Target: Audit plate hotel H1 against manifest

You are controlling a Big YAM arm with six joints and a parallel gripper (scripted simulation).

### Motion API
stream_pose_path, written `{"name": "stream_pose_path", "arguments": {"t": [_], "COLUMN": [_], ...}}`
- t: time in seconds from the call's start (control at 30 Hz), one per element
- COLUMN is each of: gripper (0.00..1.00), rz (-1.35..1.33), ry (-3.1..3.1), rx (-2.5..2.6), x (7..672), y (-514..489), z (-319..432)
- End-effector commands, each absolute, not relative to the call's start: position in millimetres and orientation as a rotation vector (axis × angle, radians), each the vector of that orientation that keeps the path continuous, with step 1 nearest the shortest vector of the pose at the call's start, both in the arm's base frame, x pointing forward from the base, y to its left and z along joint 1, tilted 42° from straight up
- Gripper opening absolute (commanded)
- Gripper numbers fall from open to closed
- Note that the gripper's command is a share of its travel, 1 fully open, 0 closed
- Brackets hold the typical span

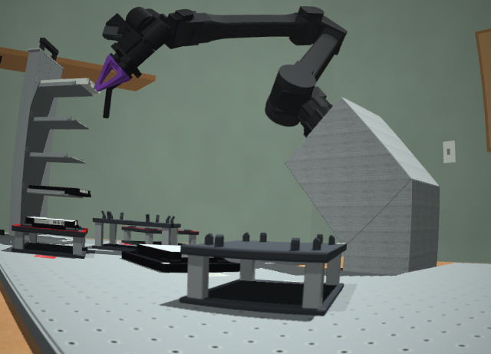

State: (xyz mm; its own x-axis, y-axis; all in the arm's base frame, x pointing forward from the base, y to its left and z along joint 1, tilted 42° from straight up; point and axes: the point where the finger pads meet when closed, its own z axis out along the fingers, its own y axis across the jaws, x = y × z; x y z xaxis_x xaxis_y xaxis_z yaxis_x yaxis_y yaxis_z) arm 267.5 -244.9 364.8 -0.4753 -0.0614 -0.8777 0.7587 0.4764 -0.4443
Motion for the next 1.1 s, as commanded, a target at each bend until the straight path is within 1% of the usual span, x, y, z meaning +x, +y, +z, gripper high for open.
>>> {"name": "stream_pose_path", "arguments": {"t": [0.0, 0.2, 0.27, 0.3, 1.07], "gripper": [0.0, 0.0, 0.0, 0.0, 0.0], "rz": [-1.124, -1.106, -1.107, -1.107, -1.101], "ry": [1.721, 1.712, 1.771, 1.777, 1.777], "rx": [0.596, 0.588, 0.58, 0.581, 0.589], "x": [274.3, 269.6, 265.3, 264.0, 243.4], "y": [-252.2, -240.5, -236.7, -235.6, -218.0], "z": [408.9, 409.3, 377.2, 373.6, 356.7]}}
